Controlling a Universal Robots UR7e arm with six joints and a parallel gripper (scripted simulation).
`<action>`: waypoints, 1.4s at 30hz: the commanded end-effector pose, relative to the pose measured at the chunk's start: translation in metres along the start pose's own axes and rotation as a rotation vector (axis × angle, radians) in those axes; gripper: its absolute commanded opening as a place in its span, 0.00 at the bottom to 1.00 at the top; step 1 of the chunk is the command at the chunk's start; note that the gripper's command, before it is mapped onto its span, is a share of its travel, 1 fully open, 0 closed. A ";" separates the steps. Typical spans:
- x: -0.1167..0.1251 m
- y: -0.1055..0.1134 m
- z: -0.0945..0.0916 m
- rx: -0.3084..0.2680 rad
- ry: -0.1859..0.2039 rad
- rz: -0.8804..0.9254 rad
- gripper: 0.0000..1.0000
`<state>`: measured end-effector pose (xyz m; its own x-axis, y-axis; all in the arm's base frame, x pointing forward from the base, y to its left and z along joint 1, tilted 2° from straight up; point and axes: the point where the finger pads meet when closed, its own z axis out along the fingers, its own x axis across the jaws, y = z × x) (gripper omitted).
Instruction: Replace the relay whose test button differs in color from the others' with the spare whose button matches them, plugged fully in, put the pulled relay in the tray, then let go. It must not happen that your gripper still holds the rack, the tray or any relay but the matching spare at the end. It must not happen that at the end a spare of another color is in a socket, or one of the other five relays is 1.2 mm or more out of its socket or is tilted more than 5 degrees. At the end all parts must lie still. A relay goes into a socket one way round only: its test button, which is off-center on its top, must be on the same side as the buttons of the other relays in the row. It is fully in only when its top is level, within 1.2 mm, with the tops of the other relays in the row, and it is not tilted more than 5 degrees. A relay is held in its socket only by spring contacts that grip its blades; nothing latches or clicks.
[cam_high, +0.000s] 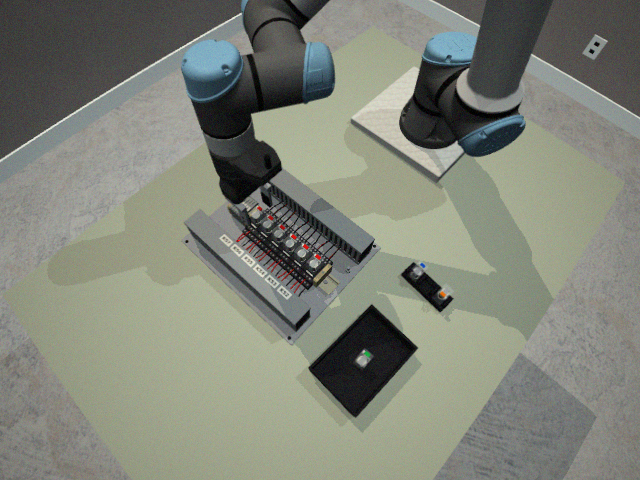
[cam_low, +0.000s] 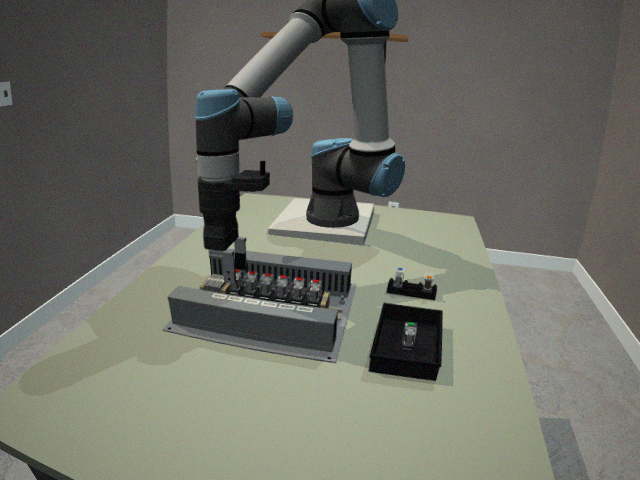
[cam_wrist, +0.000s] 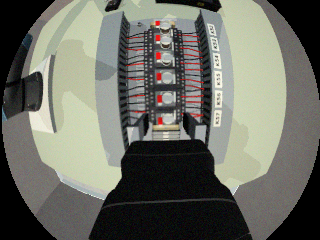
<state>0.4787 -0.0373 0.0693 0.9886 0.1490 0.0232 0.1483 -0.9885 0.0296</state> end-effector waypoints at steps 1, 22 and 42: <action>0.000 0.000 -0.004 -0.001 0.002 0.000 1.00; 0.000 0.000 -0.010 -0.001 0.002 0.000 1.00; 0.000 0.000 -0.055 -0.001 0.002 0.000 1.00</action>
<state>0.4781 -0.0362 0.1203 0.9884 0.1492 0.0268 0.1483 -0.9884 0.0317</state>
